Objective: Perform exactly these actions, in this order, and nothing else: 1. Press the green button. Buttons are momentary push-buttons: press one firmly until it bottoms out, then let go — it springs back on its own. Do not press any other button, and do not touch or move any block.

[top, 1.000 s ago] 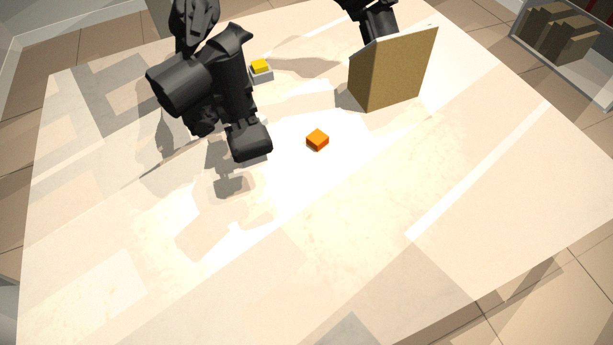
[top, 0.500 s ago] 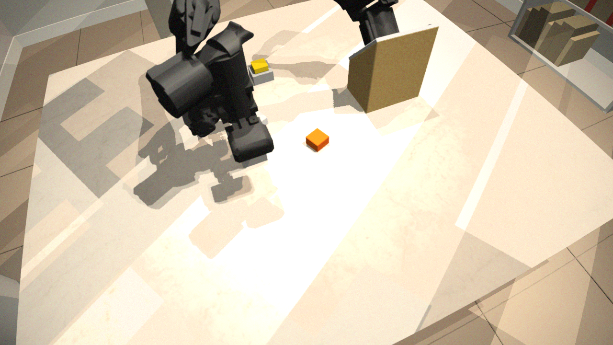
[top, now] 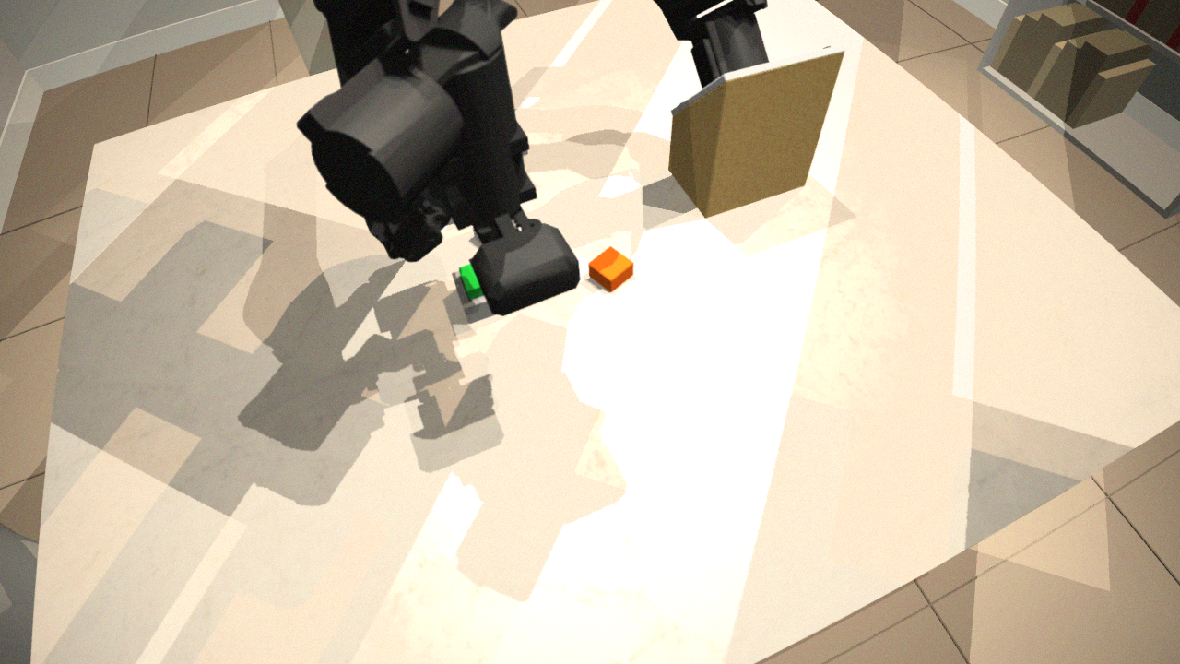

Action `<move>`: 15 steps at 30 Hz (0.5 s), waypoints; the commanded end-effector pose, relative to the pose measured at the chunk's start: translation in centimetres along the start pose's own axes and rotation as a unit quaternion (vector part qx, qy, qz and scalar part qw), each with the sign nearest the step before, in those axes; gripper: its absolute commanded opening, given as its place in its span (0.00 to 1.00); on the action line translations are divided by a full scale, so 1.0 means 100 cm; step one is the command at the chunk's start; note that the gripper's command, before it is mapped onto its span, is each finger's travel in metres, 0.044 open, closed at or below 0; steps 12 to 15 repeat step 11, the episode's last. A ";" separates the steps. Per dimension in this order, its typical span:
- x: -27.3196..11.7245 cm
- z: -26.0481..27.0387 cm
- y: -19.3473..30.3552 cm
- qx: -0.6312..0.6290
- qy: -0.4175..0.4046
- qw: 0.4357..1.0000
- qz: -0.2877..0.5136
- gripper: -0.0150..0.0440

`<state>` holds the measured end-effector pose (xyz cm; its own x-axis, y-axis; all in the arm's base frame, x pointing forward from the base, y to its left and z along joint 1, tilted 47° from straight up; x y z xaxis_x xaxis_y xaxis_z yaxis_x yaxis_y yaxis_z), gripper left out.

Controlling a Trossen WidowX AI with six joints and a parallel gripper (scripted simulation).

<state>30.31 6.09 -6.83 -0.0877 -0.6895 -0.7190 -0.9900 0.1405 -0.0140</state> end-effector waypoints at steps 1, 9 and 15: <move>-0.017 0.038 0.017 0.001 0.000 1.000 -0.001 0.78; -0.034 0.080 0.047 0.021 0.015 1.000 -0.002 0.93; -0.034 0.080 0.047 0.021 0.015 1.000 -0.002 0.93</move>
Point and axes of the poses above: the point midway between the two fingers, 35 mm back from their tips, its own x axis out along the fingers, its own z axis across the jaws, y = z × x, the point moved 2 cm from there along -x, back along the fingers, and after that the axes turned 2 degrees about x, right-handed, at the moved point
